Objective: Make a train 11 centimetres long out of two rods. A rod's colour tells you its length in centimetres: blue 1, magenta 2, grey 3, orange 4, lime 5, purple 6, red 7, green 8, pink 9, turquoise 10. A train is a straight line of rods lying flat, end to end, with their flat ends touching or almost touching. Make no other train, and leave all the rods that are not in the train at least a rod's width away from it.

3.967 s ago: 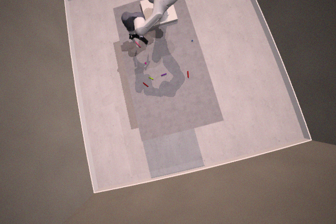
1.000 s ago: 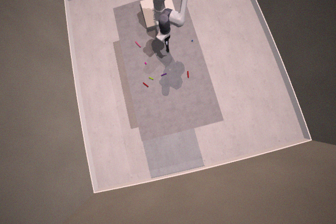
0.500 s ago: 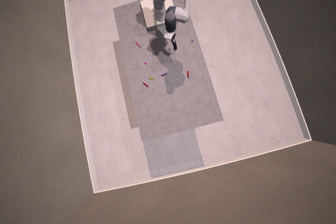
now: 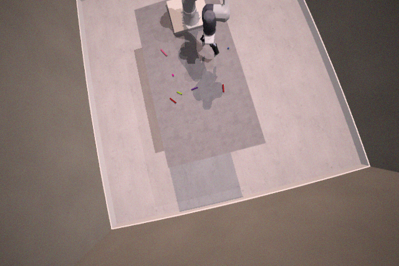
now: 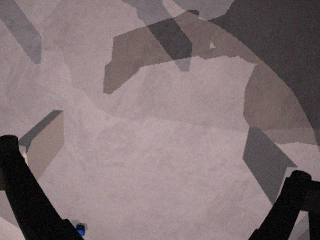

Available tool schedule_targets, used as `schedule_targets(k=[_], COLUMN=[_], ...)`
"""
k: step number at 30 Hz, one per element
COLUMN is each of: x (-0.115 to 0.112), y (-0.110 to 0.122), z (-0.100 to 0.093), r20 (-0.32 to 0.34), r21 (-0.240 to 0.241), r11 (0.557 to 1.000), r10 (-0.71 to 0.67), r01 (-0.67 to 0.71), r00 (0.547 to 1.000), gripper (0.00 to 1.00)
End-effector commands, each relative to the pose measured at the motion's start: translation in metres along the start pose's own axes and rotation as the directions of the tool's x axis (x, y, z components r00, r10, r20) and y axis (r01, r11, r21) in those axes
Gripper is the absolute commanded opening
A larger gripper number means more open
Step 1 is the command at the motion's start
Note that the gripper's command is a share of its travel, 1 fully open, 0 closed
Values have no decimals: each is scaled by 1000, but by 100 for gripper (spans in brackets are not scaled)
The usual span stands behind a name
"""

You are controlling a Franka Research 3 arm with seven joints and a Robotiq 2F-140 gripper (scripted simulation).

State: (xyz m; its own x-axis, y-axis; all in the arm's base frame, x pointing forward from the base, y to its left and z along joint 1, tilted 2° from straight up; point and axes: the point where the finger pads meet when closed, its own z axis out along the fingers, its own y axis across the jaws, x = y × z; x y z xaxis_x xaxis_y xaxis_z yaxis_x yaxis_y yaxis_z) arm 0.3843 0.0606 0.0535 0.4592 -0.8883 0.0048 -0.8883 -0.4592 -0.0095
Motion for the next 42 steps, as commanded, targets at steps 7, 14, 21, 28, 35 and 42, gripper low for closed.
schedule_targets(k=[7,14,21,28,35,42], x=[-28,-50,-74,-94,-119,-134], y=[-8,-12,-15,-16,-16,-15], z=[-1,-1,-1,-2,-2,-2], r20=[-9,-11,-13,-15,-17,-18], r21=[10,9,7,5,3,1], r11=[952,894,806,714,580,491], r10=[-306,-448,-591,-700,-815,-871], r01=[306,449,591,700,815,871], r00=[952,894,806,714,580,491], gripper=[100,100,100,100,100,100])
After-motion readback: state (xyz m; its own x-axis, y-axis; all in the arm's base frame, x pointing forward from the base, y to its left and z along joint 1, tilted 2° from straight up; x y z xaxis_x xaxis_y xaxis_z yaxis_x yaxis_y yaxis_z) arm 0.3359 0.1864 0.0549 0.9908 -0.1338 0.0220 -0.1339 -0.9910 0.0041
